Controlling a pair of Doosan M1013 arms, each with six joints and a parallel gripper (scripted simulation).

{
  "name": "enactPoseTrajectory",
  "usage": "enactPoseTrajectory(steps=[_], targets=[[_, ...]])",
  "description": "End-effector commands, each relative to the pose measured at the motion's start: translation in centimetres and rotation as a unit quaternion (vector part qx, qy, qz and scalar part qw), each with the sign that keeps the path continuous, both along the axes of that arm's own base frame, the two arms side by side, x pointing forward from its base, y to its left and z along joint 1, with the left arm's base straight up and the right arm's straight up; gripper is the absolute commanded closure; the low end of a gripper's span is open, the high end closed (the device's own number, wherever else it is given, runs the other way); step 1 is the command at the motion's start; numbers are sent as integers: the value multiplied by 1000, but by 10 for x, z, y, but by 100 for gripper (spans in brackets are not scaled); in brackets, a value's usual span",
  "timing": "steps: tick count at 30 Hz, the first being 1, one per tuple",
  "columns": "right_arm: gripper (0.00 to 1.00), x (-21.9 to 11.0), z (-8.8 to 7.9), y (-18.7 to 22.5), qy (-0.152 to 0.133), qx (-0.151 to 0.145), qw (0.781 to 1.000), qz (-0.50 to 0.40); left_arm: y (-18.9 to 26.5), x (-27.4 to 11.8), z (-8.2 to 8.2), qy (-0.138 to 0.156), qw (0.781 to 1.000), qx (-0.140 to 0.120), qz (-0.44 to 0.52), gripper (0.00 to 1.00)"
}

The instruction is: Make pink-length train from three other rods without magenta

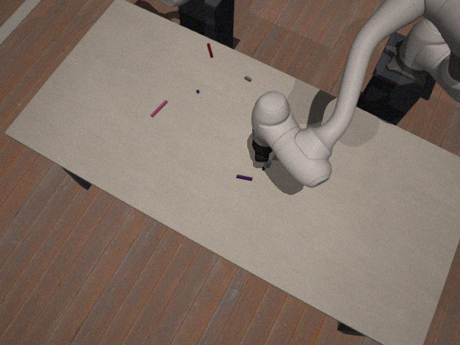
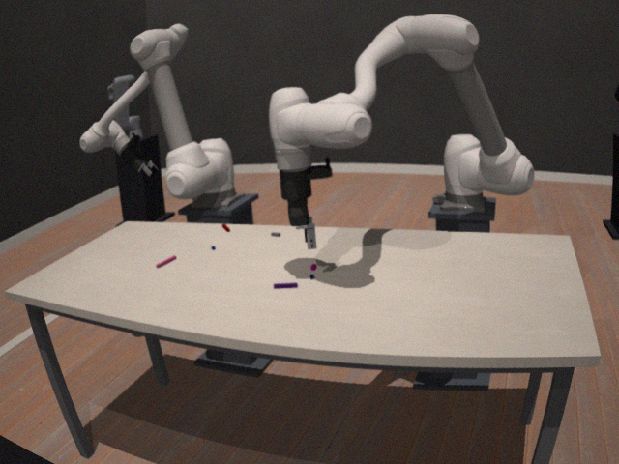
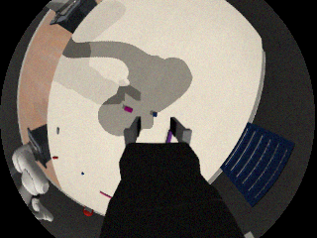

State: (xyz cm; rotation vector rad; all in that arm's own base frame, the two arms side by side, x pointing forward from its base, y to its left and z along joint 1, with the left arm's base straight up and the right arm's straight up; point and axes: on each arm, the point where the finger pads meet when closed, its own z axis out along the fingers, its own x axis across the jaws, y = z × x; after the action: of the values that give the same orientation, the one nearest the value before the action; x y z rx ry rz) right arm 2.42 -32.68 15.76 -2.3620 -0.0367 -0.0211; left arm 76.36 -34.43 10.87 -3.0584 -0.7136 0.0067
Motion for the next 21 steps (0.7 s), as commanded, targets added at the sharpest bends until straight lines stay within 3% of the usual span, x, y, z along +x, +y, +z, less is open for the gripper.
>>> enactPoseTrajectory(steps=[1,21], targets=[[0,1,1,3,-6,3,1000,-4,1,5,6,-5,1000,0,3,0],[0,1,1,3,-6,3,1000,-4,-7,5,4,-3,999,1,-49,0]])
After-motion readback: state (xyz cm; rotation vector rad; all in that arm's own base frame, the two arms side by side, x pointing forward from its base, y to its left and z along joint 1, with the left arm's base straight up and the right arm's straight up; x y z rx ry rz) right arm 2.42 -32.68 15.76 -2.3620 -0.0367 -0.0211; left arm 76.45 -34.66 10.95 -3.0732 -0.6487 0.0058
